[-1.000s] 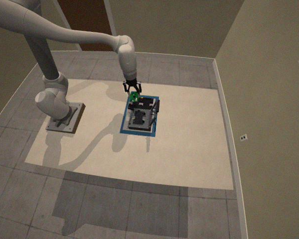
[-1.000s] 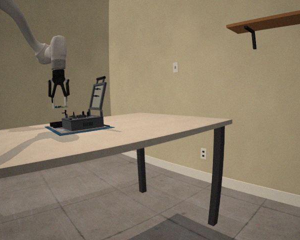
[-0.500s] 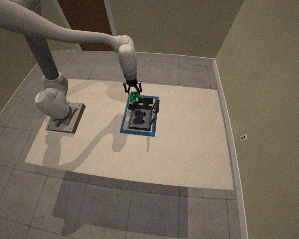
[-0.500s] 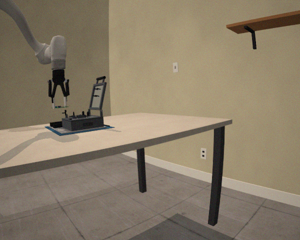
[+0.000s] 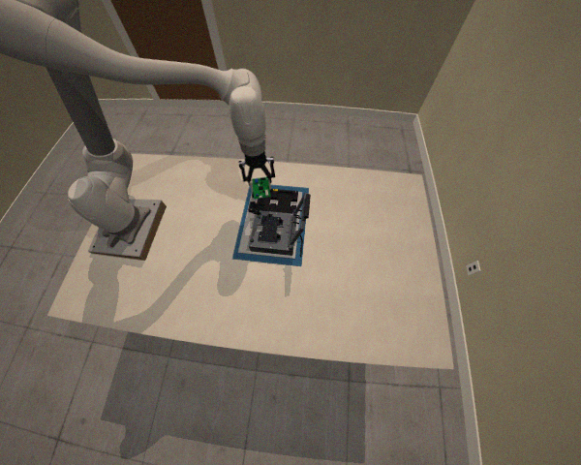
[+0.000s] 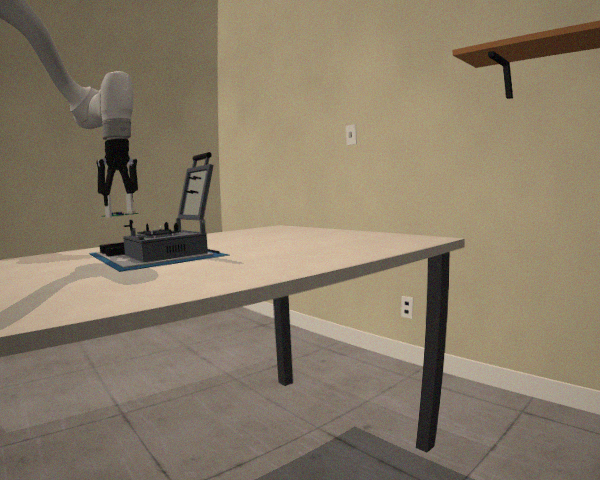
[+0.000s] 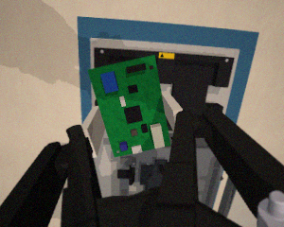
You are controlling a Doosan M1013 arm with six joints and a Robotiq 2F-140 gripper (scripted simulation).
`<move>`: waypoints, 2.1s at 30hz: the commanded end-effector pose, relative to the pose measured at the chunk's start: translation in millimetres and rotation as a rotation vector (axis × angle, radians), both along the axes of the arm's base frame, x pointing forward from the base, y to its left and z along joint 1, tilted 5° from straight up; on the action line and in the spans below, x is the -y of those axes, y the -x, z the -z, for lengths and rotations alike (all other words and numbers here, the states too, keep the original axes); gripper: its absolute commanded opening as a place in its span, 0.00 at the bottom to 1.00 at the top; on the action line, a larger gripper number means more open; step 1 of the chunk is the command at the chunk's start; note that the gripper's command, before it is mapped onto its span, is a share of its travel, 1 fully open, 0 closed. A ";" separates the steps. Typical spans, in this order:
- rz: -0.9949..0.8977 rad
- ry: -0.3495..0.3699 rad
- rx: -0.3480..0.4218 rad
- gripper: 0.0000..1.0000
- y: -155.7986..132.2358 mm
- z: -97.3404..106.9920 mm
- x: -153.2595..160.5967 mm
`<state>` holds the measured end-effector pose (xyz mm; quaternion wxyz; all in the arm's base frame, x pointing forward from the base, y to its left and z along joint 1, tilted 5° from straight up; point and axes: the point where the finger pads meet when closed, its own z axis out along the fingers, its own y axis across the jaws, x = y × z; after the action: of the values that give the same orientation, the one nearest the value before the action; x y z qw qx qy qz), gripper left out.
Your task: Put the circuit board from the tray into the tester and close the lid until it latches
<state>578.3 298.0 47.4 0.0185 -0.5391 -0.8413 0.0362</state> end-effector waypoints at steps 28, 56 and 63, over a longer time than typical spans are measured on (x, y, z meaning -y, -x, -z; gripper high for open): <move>-0.524 -0.038 -0.022 0.46 0.0 -0.1 0.0; -1.122 -0.080 -0.046 0.46 0.0 -0.1 0.0; -1.281 -0.091 -0.052 0.46 0.0 -0.1 0.0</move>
<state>578.3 298.0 47.4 0.0350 0.0408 -0.9983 0.0211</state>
